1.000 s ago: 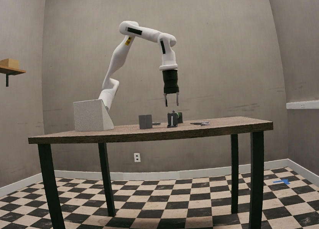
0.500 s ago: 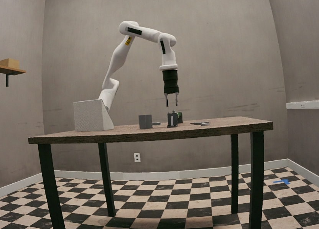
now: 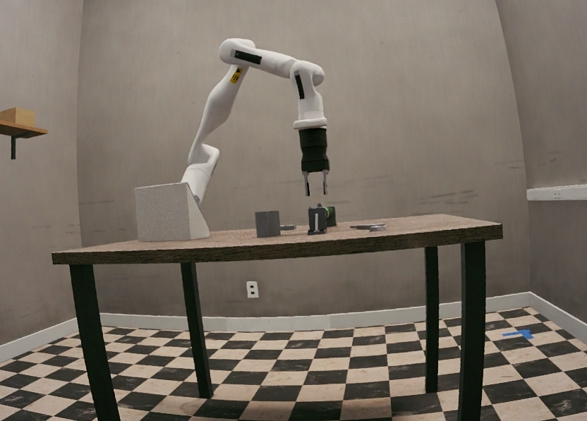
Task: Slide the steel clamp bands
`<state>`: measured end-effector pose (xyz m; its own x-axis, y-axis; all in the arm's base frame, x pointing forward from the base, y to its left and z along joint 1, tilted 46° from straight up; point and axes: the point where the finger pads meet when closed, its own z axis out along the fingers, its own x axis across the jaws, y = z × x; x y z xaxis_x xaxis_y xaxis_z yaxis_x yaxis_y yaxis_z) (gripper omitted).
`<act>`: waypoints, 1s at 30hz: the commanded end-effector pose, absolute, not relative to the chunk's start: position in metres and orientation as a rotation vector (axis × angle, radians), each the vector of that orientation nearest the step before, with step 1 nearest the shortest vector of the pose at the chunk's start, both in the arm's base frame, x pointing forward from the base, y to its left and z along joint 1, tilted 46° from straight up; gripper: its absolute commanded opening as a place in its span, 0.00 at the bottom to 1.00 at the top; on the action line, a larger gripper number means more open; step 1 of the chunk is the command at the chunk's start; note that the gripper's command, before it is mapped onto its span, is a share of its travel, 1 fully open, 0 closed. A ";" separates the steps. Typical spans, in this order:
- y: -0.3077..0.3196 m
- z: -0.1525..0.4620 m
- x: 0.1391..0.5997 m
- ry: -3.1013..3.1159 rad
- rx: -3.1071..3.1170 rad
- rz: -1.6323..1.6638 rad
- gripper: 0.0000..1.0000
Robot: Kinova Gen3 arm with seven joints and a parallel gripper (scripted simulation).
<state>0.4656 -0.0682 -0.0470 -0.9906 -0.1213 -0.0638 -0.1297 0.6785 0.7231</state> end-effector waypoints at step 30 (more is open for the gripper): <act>-0.052 -0.063 0.465 2.868 -0.213 1.234 0.86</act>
<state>0.4649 -0.0514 -0.0630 -0.9906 -0.1212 -0.0639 -0.1296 0.6786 0.7230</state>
